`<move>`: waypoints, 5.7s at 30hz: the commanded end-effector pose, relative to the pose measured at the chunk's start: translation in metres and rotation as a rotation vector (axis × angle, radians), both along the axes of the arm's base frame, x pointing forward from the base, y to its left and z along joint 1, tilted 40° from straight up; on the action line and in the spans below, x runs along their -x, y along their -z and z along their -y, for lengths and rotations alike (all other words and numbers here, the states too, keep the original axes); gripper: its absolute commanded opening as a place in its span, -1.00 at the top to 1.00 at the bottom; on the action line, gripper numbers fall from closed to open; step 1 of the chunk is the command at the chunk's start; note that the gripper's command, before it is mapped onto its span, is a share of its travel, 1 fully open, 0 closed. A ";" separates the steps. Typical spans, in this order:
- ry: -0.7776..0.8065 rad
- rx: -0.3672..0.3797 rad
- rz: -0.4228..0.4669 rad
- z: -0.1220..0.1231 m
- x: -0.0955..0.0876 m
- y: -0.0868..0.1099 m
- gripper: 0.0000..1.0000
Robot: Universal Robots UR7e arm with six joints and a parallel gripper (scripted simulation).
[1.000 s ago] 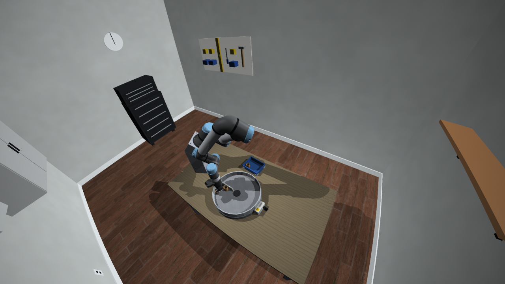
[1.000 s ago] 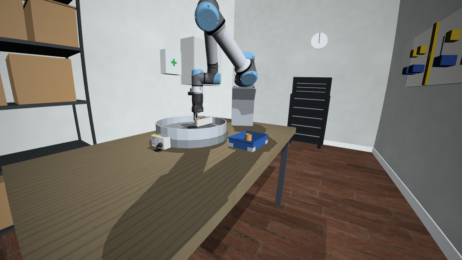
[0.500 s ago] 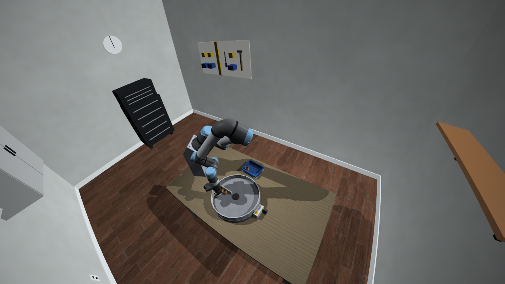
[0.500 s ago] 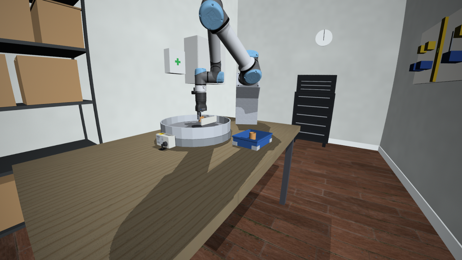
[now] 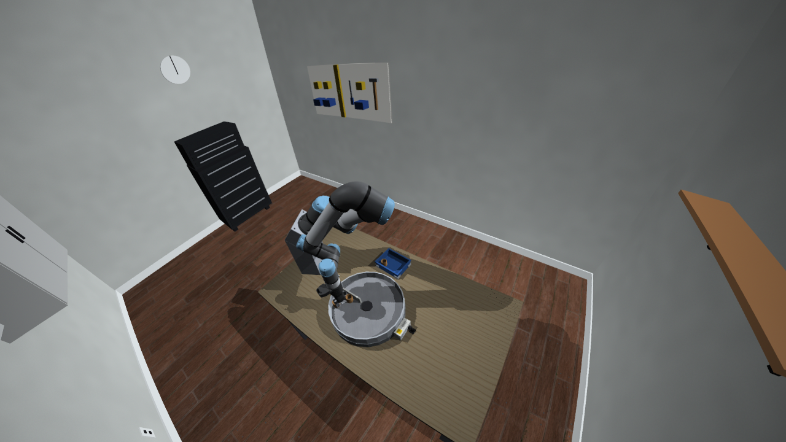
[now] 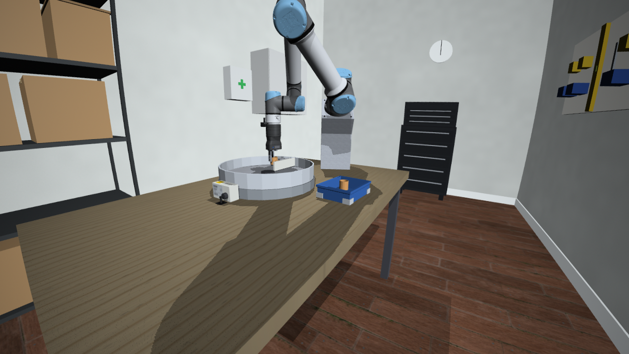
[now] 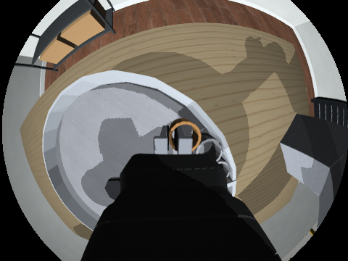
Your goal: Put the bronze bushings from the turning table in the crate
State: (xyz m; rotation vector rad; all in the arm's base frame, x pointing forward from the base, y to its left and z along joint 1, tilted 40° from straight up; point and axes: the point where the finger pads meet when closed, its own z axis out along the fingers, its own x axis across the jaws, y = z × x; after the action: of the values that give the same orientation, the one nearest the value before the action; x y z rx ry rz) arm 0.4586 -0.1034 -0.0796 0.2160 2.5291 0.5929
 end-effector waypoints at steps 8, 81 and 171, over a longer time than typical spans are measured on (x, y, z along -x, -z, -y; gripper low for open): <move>0.000 0.000 0.000 0.002 0.002 -0.004 1.00; 0.001 0.001 0.001 0.014 0.020 -0.029 1.00; 0.000 0.002 0.002 -0.108 0.037 -0.145 1.00</move>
State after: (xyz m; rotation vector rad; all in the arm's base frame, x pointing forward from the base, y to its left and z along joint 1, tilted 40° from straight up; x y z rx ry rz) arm 0.4216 0.0050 0.0652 0.2114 2.5270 0.5919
